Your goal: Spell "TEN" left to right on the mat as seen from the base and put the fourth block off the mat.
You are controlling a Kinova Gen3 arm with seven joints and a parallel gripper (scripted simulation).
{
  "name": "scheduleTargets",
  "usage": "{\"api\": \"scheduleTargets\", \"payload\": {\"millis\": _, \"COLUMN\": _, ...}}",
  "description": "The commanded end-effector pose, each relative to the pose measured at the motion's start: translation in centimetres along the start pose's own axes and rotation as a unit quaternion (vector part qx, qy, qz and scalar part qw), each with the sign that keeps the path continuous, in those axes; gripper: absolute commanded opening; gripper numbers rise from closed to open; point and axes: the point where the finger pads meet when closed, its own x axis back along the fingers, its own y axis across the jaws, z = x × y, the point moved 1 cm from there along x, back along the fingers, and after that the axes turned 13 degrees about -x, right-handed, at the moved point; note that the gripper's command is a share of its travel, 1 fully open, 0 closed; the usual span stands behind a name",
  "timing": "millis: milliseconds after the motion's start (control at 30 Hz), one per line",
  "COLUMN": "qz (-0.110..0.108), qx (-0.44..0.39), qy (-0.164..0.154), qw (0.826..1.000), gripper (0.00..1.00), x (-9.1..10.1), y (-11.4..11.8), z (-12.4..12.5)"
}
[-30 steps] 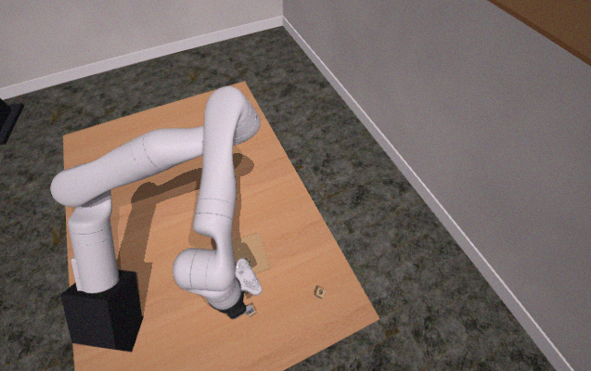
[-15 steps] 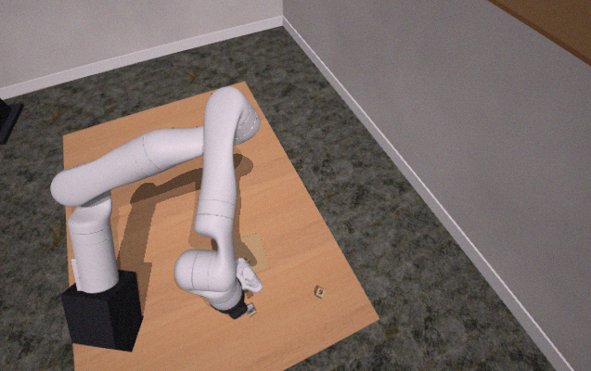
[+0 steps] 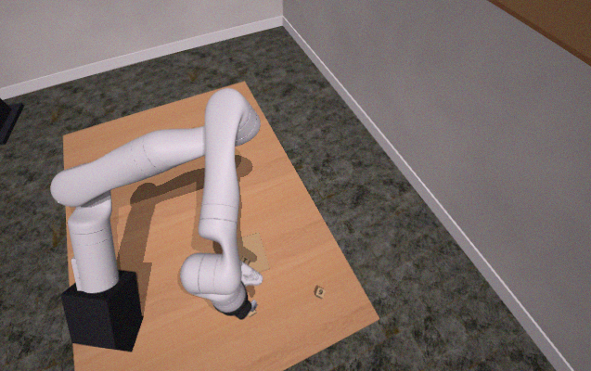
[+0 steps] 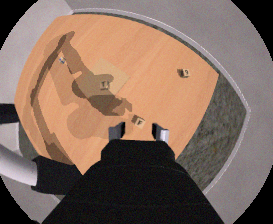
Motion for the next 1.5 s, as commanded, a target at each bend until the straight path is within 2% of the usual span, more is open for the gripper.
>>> {"api": "scheduleTargets", "payload": {"millis": 0, "qz": -0.001, "qx": 0.033, "qy": 0.0, "qw": 0.999, "gripper": 1.0, "x": -0.2, "y": 0.1, "z": 0.0}}
{"api": "scheduleTargets", "payload": {"millis": 200, "qz": 0.0, "qx": 0.147, "qy": 0.0, "qw": 0.989, "gripper": 1.0, "x": -0.9, "y": 0.0, "z": 0.0}}
{"api": "scheduleTargets", "payload": {"millis": 267, "qz": 0.0, "qx": 0.147, "qy": 0.0, "qw": 0.989, "gripper": 1.0, "x": -0.9, "y": 0.0, "z": 0.0}}
{"api": "scheduleTargets", "payload": {"millis": 333, "qz": 0.0, "qx": 0.186, "qy": 0.0, "qw": 0.983, "gripper": 1.0, "x": -1.1, "y": 0.0, "z": 0.0}}
{"api": "scheduleTargets", "payload": {"millis": 500, "qz": 0.0, "qx": 0.28, "qy": 0.0, "qw": 0.96, "gripper": 1.0, "x": -1.8, "y": 0.0, "z": 0.0}}
{"api": "scheduleTargets", "payload": {"millis": 767, "qz": -0.001, "qx": 0.408, "qy": 0.0, "qw": 0.913, "gripper": 1.0, "x": -2.6, "y": 0.1, "z": -0.2}}
{"api": "scheduleTargets", "payload": {"millis": 833, "qz": -0.001, "qx": 0.408, "qy": 0.0, "qw": 0.913, "gripper": 1.0, "x": -2.6, "y": 0.1, "z": -0.2}}
{"api": "scheduleTargets", "payload": {"millis": 1033, "qz": -0.002, "qx": 0.476, "qy": 0.0, "qw": 0.879, "gripper": 1.0, "x": -3.1, "y": 0.3, "z": -0.2}}
{"api": "scheduleTargets", "payload": {"millis": 1200, "qz": -0.003, "qx": 0.513, "qy": 0.001, "qw": 0.858, "gripper": 1.0, "x": -3.3, "y": 0.4, "z": -0.3}}
{"api": "scheduleTargets", "payload": {"millis": 1333, "qz": -0.003, "qx": 0.53, "qy": 0.001, "qw": 0.848, "gripper": 1.0, "x": -3.5, "y": 0.4, "z": -0.3}}
{"api": "scheduleTargets", "payload": {"millis": 1467, "qz": -0.003, "qx": 0.535, "qy": 0.001, "qw": 0.845, "gripper": 1.0, "x": -3.5, "y": 0.5, "z": -0.3}}
